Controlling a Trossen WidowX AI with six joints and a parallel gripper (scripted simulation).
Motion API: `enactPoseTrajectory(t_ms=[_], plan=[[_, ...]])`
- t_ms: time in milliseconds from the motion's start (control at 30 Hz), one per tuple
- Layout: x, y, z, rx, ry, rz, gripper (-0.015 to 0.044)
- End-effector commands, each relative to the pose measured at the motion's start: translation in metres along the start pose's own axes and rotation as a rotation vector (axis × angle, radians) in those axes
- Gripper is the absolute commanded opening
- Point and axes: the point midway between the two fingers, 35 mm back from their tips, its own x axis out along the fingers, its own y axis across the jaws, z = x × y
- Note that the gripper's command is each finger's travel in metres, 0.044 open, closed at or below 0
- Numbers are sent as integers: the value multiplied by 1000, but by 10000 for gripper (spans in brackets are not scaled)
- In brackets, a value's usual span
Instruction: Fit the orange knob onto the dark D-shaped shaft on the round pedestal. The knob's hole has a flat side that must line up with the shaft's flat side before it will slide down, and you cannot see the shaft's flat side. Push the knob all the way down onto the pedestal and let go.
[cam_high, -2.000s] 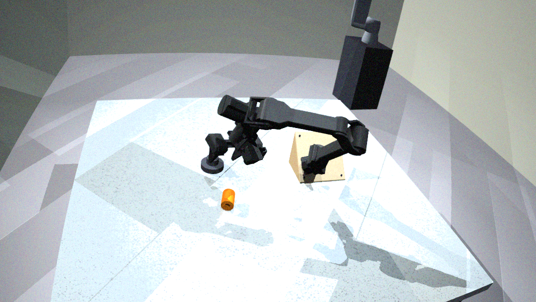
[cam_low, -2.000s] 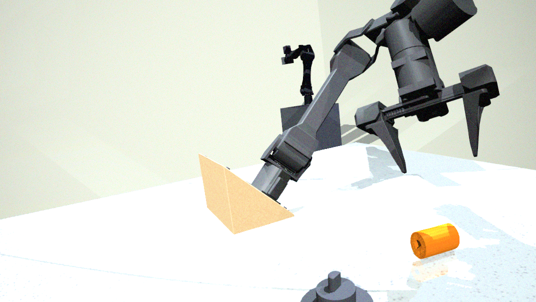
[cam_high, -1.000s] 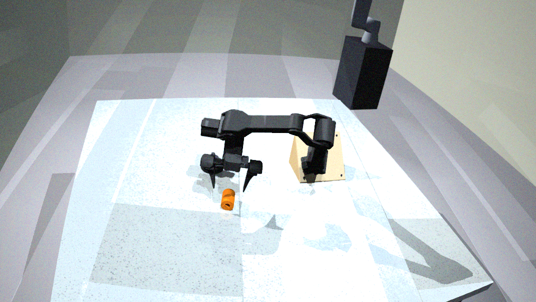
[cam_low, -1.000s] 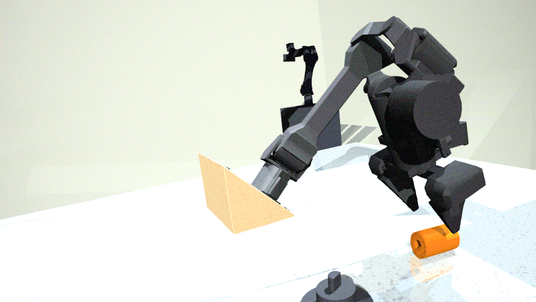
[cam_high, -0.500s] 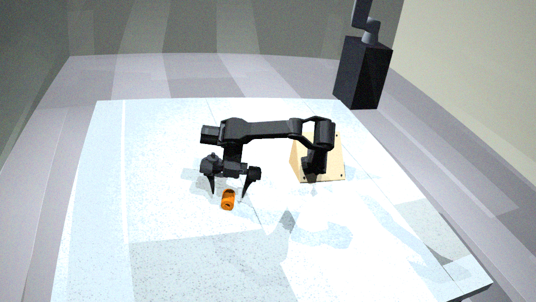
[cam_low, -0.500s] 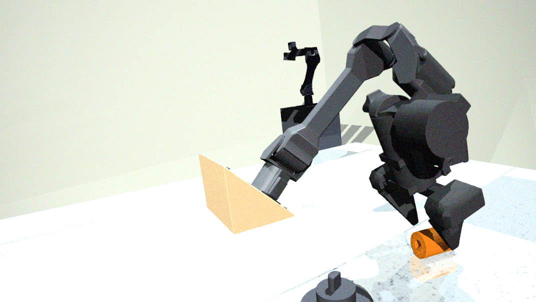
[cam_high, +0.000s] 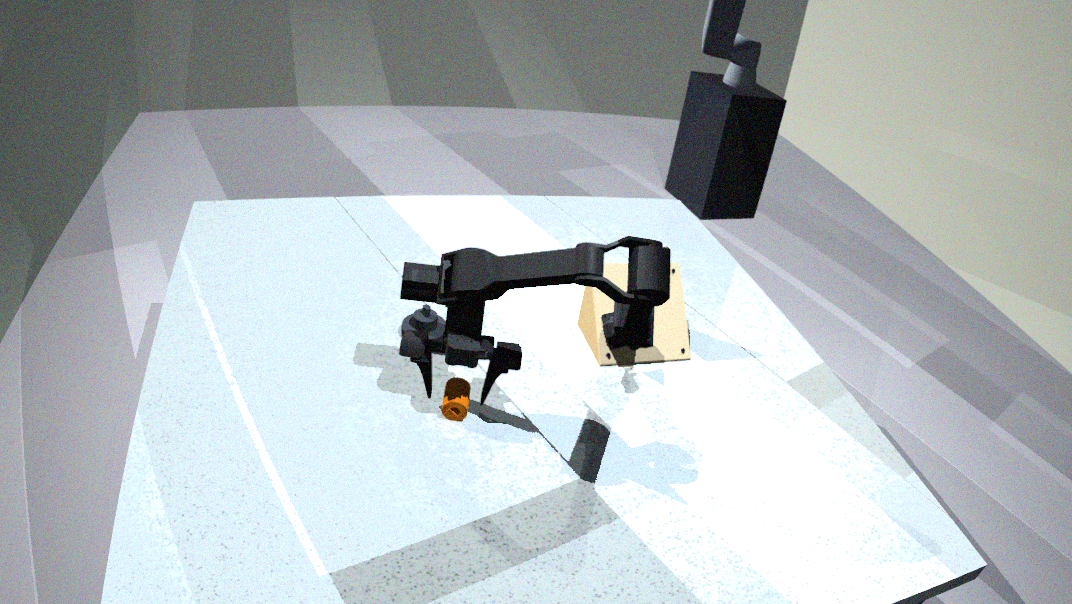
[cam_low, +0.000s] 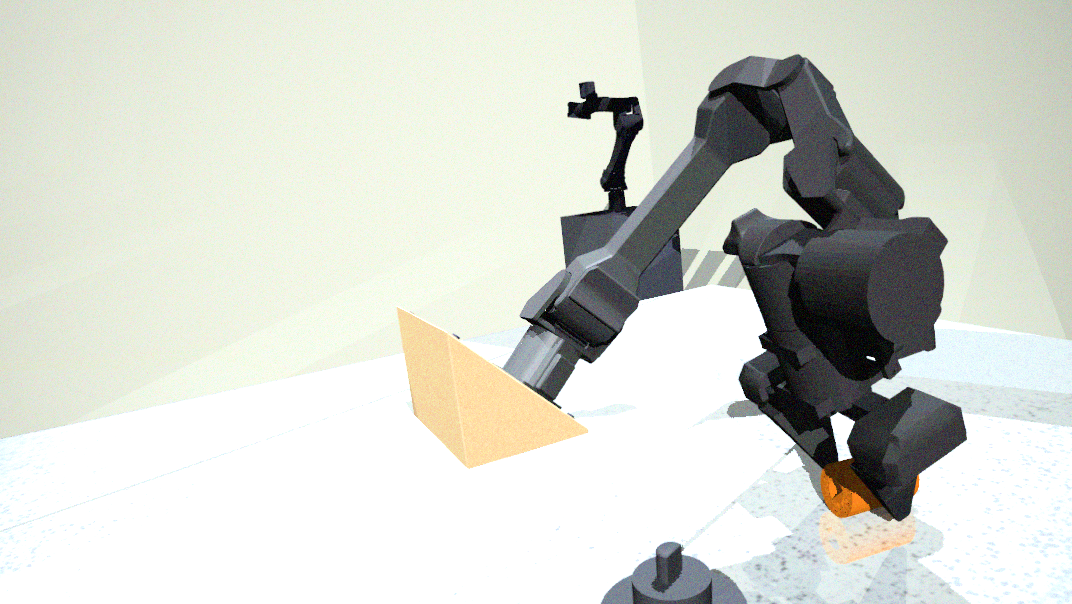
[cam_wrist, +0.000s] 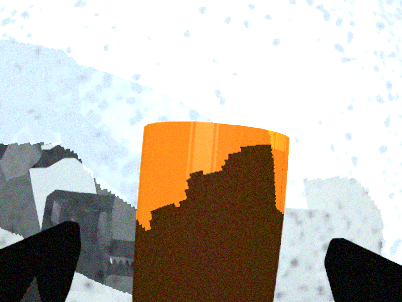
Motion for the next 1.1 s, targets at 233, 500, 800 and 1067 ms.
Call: enactPoseTrajectory(t_ms=[233,500,800,1067], plan=[[1,1,0,5,-5,1,240],[1,1,0,5,-5,1,220],[1,1,0,5,-5,1,179],[-2,1,6,3,118,2,179]])
